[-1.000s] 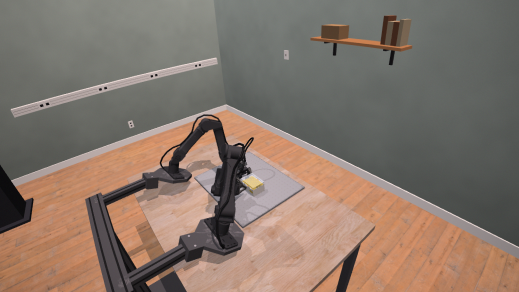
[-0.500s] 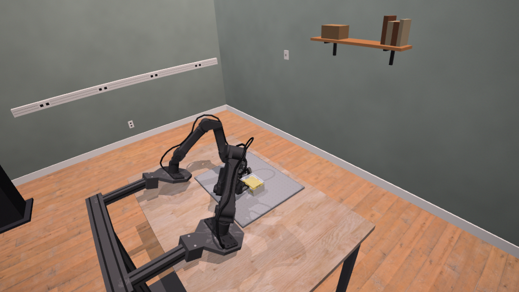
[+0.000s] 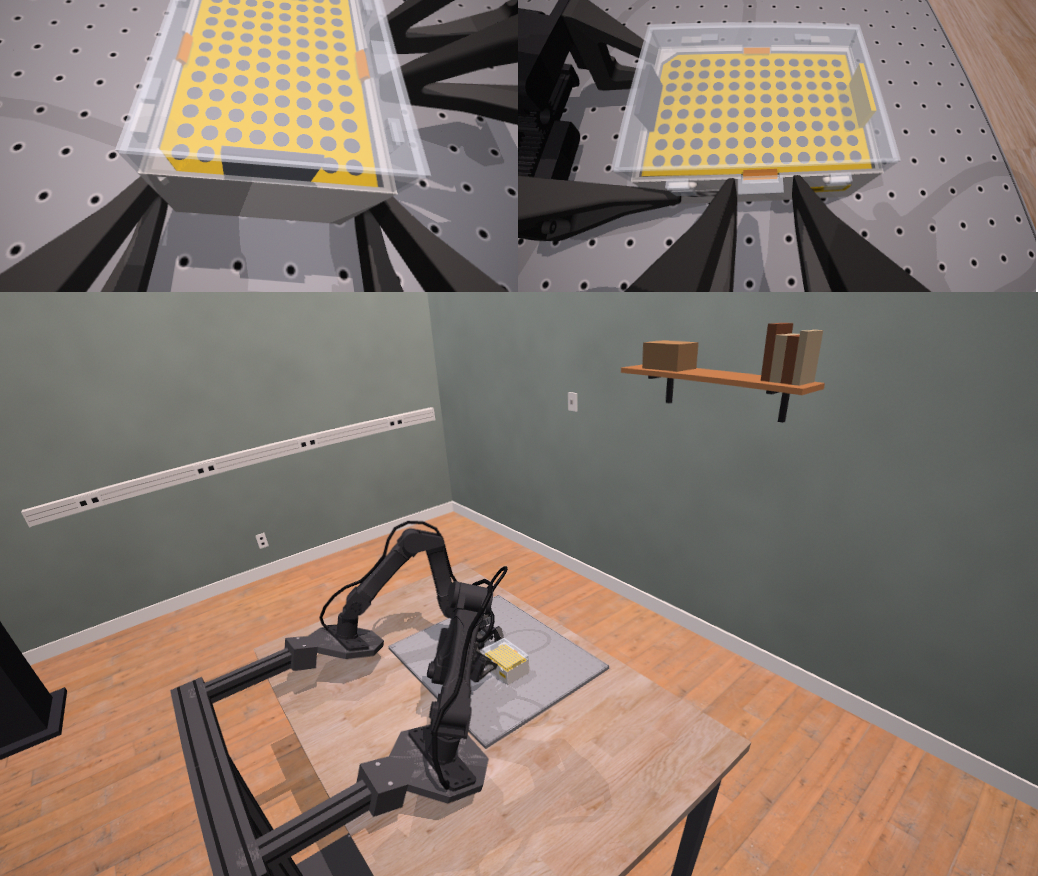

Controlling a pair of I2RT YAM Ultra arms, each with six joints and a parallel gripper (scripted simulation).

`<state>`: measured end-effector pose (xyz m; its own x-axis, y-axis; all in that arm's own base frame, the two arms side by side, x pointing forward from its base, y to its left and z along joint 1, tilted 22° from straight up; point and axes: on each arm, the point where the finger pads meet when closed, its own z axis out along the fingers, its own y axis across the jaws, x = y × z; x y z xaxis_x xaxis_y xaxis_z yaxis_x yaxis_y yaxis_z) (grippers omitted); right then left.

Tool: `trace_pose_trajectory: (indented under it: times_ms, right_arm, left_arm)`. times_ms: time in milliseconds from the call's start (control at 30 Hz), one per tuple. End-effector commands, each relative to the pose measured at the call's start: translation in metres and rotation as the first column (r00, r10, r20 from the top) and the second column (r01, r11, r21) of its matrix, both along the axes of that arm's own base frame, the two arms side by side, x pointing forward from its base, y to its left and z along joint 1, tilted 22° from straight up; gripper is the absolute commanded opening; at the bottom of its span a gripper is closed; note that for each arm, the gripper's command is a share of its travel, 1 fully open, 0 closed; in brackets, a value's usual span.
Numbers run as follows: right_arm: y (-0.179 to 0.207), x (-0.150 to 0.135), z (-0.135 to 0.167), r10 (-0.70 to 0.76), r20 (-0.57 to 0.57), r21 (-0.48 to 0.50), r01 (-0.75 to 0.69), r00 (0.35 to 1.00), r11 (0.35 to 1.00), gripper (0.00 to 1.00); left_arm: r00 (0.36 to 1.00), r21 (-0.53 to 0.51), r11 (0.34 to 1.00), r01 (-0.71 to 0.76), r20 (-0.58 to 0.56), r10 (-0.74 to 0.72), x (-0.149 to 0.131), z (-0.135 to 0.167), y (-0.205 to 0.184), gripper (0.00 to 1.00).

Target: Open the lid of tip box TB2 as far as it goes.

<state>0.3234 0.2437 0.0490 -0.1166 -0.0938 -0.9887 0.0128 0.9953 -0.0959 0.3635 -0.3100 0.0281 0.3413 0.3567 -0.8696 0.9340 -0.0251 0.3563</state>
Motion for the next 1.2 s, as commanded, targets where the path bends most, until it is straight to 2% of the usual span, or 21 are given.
trace_pose_trajectory:
  times_ms: [0, 433, 500, 667, 800, 900, 1167]
  right_arm:
    - [0.004, 0.001, 0.006, 0.007, 0.017, 0.022, -0.007, 1.0, 1.0, 0.27]
    - [0.002, 0.0, 0.006, -0.003, 0.019, 0.022, 0.003, 1.0, 1.0, 0.12]
    - [0.005, 0.002, 0.008, -0.004, 0.028, 0.038, 0.003, 1.0, 0.999, 0.12]
    - [0.014, 0.001, 0.034, 0.013, 0.082, 0.138, -0.024, 0.997, 0.99, 0.12]
    - [0.009, -0.003, 0.029, 0.004, 0.056, 0.1, -0.01, 0.998, 0.995, 0.12]
    - [0.003, -0.01, 0.023, 0.001, 0.011, 0.019, -0.001, 1.0, 1.0, 0.12]
    - [0.003, -0.01, 0.023, 0.0, 0.009, 0.016, -0.001, 1.0, 1.0, 0.12]
  left_arm:
    - [0.999, -0.02, 1.0, 0.023, 0.026, -0.023, -0.001, 0.01, -0.005, 0.84]
    - [0.999, -0.02, 1.0, 0.023, 0.026, -0.023, -0.001, 0.01, -0.005, 0.84]
    - [0.999, -0.02, 1.0, 0.023, 0.026, -0.023, -0.001, 0.01, -0.005, 0.84]
    - [0.999, -0.02, 1.0, 0.023, 0.026, -0.023, -0.001, 0.01, -0.005, 0.84]
    - [0.999, -0.02, 1.0, 0.023, 0.026, -0.023, -0.001, 0.01, -0.005, 0.84]
    - [0.999, -0.02, 1.0, 0.023, 0.026, -0.023, -0.001, 0.01, -0.005, 0.84]
    - [0.999, -0.02, 1.0, 0.023, 0.026, -0.023, -0.001, 0.01, -0.005, 0.84]
